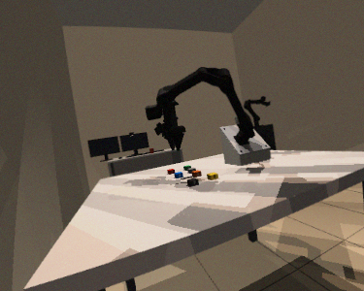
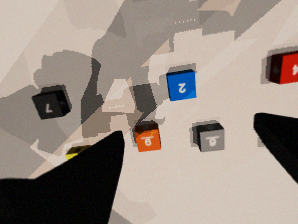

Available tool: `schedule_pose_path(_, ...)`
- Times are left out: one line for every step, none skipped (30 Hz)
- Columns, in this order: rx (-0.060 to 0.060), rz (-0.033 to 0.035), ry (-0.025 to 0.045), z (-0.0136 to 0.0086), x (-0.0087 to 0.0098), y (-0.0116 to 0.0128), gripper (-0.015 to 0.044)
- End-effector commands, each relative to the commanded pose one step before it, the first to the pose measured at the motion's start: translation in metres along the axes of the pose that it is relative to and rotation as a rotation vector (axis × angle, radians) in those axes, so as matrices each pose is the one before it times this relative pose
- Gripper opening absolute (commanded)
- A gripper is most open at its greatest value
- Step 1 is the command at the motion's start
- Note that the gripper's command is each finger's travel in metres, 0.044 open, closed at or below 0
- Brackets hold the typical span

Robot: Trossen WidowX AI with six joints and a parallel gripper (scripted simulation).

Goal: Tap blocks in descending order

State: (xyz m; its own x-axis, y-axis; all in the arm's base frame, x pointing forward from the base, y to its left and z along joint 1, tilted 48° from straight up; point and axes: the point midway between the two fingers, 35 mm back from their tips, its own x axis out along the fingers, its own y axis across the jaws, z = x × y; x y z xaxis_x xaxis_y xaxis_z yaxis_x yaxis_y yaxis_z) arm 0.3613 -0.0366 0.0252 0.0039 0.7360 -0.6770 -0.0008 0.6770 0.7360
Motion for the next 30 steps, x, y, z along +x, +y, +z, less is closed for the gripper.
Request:
schedule_pose_path(-0.0072,-0.00525,-0.00097,0.00005,-0.00057,-0.00166,0.0400)
schedule_pose_path(0.0000,0.00000,0.00000,0.00000,0.00000,0.00000,0.0400)
schedule_pose_path(0.0000,0.00000,0.00000,0.00000,0.00000,0.00000,0.0400)
schedule_pose_path(0.0000,0.00000,0.00000,0.00000,0.00000,0.00000,0.0400)
schedule_pose_path(0.0000,0.00000,0.00000,0.00000,0.00000,0.00000,0.0400)
schedule_pose_path(0.0000,0.00000,0.00000,0.00000,0.00000,0.00000,0.0400)
schedule_pose_path(0.0000,0.00000,0.00000,0.00000,0.00000,0.00000,0.0400)
schedule_pose_path(0.0000,0.00000,0.00000,0.00000,0.00000,0.00000,0.0400)
schedule_pose_path(0.0000,0.00000,0.00000,0.00000,0.00000,0.00000,0.0400)
schedule_pose_path(0.0000,-0.00056,-0.00016,0.00048,-0.00023,-0.00272,0.0400)
schedule_pose_path(0.0001,-0.00158,-0.00043,0.00129,-0.00065,-0.00821,0.0400)
schedule_pose_path(0.0001,-0.00231,-0.00058,0.00171,-0.00093,-0.01382,0.0400)
schedule_pose_path(0.0001,-0.00226,-0.00051,0.00131,-0.00084,-0.01693,0.0400)
schedule_pose_path(-0.0001,-0.00166,-0.00032,0.00047,-0.00051,-0.01708,0.0400)
schedule_pose_path(-0.0002,-0.00106,-0.00016,-0.00037,-0.00017,-0.01717,0.0400)
schedule_pose_path(-0.0004,-0.00045,-0.00003,-0.00122,0.00019,-0.01721,0.0400)
schedule_pose_path(-0.0006,0.00017,0.00006,-0.00206,0.00056,-0.01719,0.0400)
schedule_pose_path(-0.0006,0.00060,0.00010,-0.00233,0.00074,-0.01412,0.0400)
schedule_pose_path(-0.0004,0.00056,0.00007,-0.00167,0.00057,-0.00843,0.0400)
schedule_pose_path(-0.0002,0.00022,0.00003,-0.00060,0.00021,-0.00280,0.0400)
schedule_pose_path(0.0000,0.00000,0.00000,0.00000,0.00000,0.00000,0.0400)
schedule_pose_path(0.0000,0.00000,0.00000,0.00000,0.00000,0.00000,0.0400)
schedule_pose_path(0.0000,0.00000,0.00000,0.00000,0.00000,0.00000,0.0400)
schedule_pose_path(0.0000,0.00000,0.00000,0.00000,0.00000,0.00000,0.0400)
schedule_pose_path(0.0000,0.00000,0.00000,0.00000,0.00000,0.00000,0.0400)
schedule_pose_path(0.0000,0.00000,0.00000,0.00000,0.00000,0.00000,0.0400)
schedule_pose_path(0.0000,0.00000,0.00000,0.00000,0.00000,0.00000,0.0400)
schedule_pose_path(0.0000,0.00000,0.00000,0.00000,0.00000,0.00000,0.0400)
schedule_pose_path(0.0000,0.00000,0.00000,0.00000,0.00000,0.00000,0.0400)
schedule_pose_path(0.0000,0.00000,0.00000,0.00000,0.00000,0.00000,0.0400)
